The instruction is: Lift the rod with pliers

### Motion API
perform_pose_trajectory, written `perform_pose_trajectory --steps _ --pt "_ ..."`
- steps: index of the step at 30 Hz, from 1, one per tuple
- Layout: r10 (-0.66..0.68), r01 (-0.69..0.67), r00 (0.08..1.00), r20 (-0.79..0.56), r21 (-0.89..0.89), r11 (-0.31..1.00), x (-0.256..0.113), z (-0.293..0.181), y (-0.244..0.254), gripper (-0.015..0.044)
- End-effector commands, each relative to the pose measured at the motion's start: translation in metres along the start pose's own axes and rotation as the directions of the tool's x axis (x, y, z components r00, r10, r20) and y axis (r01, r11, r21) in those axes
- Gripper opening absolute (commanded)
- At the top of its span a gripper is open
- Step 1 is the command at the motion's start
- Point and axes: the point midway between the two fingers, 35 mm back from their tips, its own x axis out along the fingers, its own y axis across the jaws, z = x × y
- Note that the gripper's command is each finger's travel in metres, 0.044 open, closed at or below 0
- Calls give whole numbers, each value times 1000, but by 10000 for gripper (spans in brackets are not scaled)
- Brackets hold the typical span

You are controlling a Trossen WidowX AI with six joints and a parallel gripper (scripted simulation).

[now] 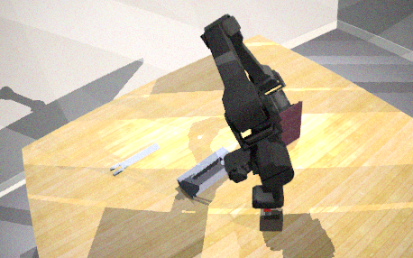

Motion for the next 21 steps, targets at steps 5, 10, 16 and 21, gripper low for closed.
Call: perform_pose_trajectory --steps 5,10,16,21 --pt "10 -10 1000 1 -51 999 -6 15 -7 317" --pt "12 -12 1000 1 -80 997 -7 23 -11 317" --pt "14 -14 1000 0 -113 993 -9 33 -16 317" --pt "16 -16 1000 0 -142 990 -10 40 -21 317"
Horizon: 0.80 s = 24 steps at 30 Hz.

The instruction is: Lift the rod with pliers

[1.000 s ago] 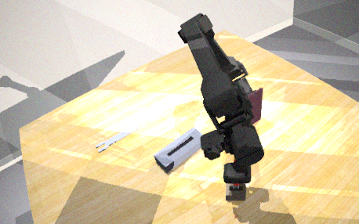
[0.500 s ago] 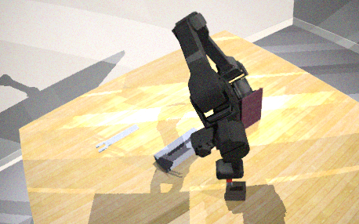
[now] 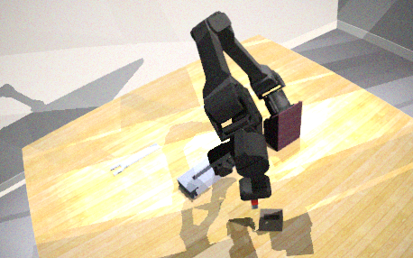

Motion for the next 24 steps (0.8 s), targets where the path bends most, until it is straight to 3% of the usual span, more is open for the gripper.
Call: perform_pose_trajectory --steps 1,24 --pt "8 -8 1000 4 -29 1000 -4 8 -6 317" --pt "12 -11 1000 6 -157 988 -7 39 -33 317"
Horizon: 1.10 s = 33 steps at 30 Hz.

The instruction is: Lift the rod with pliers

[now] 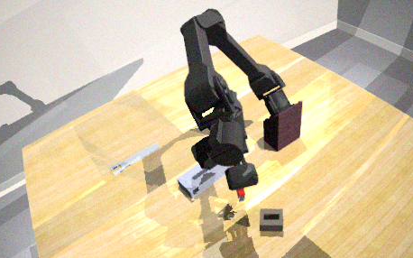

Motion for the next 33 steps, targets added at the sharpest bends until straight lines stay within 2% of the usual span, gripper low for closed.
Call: perform_pose_trajectory --steps 1,33 --pt "6 -5 1000 6 -28 1000 -3 6 -8 317" --pt "3 -1 1000 12 -204 979 -3 37 -55 317"
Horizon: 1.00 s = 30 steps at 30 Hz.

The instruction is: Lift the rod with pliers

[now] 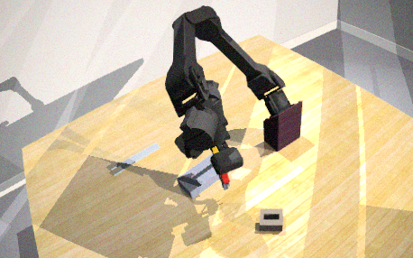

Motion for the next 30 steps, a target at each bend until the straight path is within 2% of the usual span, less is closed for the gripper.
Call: perform_pose_trajectory --steps 1,30 --pt "2 -2 1000 7 -28 1000 -2 3 -9 317" --pt "-10 12 1000 11 -185 983 2 14 -58 317"
